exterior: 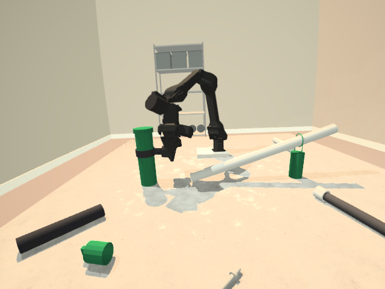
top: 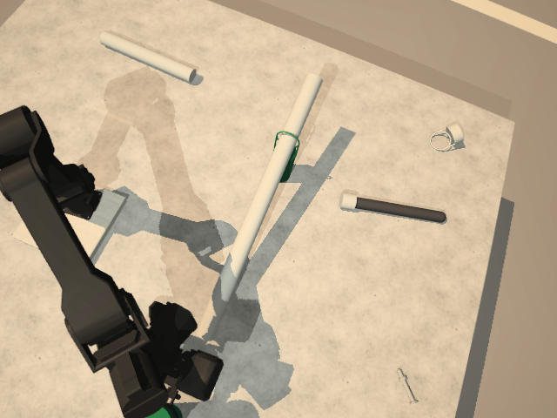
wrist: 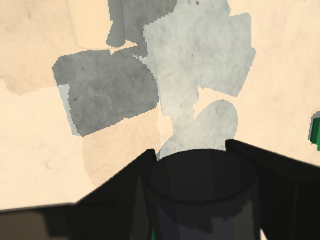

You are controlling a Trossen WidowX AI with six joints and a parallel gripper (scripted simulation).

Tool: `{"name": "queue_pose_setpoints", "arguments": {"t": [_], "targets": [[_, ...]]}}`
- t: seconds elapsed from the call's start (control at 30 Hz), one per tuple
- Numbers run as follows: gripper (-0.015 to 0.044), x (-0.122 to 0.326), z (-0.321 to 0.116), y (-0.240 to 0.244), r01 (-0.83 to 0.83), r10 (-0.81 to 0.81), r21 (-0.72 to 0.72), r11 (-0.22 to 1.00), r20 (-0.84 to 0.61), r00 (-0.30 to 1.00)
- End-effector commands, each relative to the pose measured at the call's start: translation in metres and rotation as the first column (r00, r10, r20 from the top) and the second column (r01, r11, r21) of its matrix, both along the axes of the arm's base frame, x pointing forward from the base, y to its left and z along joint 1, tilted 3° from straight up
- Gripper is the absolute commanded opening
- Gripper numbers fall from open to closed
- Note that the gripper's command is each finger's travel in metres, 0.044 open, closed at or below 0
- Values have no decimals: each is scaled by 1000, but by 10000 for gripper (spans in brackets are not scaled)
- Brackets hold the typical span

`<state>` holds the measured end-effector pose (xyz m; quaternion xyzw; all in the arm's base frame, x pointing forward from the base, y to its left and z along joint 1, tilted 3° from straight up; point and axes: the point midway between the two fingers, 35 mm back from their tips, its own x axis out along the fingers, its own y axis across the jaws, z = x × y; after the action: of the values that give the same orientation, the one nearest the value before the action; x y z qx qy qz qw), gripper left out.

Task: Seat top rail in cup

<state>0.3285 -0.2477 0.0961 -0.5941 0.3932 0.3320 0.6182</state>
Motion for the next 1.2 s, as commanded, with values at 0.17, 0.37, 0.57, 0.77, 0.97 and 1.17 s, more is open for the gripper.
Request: {"name": "queue_pose_setpoints", "arguments": {"t": [0.17, 0.37, 0.57, 0.77, 0.97, 1.17], "targets": [[0, -2, 0, 0, -9, 9, 1, 1000, -4, 1000], [0, 0, 0, 0, 16, -16, 1, 1000, -4, 1000], [0, 1, 0, 0, 24, -24, 0, 1000, -3, 1000], [0, 1, 0, 0, 9, -9, -3, 1000, -2, 1000], [79, 1, 0, 0, 9, -9, -3, 1000, -2, 1000], [236, 1, 0, 0, 9, -9, -3, 1000, -2, 1000]]}}
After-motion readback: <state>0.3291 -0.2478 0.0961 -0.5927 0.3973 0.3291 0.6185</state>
